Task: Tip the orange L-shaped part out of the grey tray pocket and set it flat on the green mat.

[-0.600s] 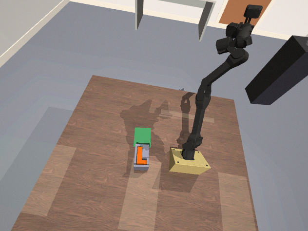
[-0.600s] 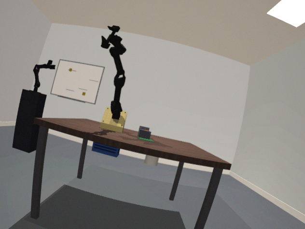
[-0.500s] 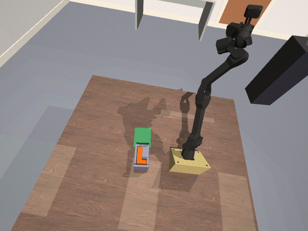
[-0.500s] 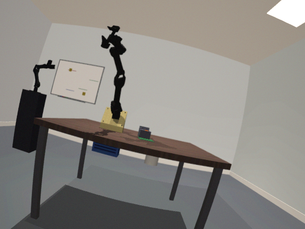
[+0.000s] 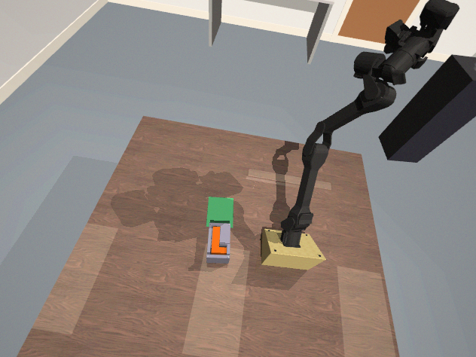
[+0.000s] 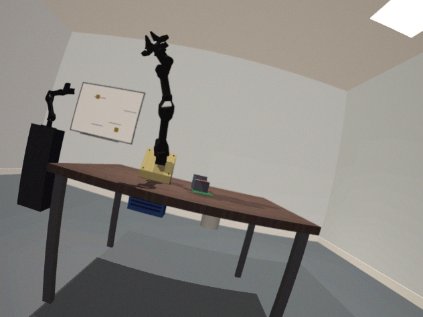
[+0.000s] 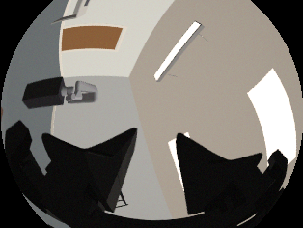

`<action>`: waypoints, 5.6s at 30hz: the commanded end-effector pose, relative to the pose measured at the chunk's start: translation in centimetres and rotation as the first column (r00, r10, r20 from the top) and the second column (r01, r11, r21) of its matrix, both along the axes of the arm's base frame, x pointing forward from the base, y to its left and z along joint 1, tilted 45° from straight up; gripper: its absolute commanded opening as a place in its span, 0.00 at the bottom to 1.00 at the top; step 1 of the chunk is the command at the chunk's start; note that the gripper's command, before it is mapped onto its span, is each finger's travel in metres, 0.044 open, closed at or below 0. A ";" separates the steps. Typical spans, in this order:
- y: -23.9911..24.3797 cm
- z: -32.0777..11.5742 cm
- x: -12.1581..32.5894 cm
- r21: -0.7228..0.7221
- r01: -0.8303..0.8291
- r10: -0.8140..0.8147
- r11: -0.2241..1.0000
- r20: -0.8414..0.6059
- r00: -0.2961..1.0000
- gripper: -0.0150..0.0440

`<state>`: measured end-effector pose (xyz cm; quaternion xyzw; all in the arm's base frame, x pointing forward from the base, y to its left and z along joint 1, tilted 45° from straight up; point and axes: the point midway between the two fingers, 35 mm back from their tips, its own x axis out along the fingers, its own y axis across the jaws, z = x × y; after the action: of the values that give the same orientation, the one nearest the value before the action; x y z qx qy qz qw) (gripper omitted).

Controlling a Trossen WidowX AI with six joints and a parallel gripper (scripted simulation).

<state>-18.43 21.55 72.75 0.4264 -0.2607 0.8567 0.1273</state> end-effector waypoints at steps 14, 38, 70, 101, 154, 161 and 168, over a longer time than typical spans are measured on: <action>22.5 -11.8 10.5 -0.588 0.414 -0.427 0.695 0.125 0.895 0.56; 31.4 -38.8 34.9 -0.886 0.357 -0.676 -0.296 0.459 0.577 0.56; -0.6 -70.9 51.1 0.121 -0.513 -0.165 -0.850 0.863 0.478 0.56; -19.9 -78.5 46.8 0.602 -0.550 0.086 -0.579 0.716 0.693 0.56; -22.0 -81.0 46.8 0.596 -0.550 0.087 -0.585 0.720 0.688 0.56; -20.9 -80.9 46.7 0.600 -0.550 0.087 -0.581 0.717 0.691 0.56; -19.3 -79.5 47.0 0.601 -0.550 0.085 -0.580 0.716 0.693 0.56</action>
<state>28.31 1.09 -7.76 0.2637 -0.6704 0.2693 -0.6391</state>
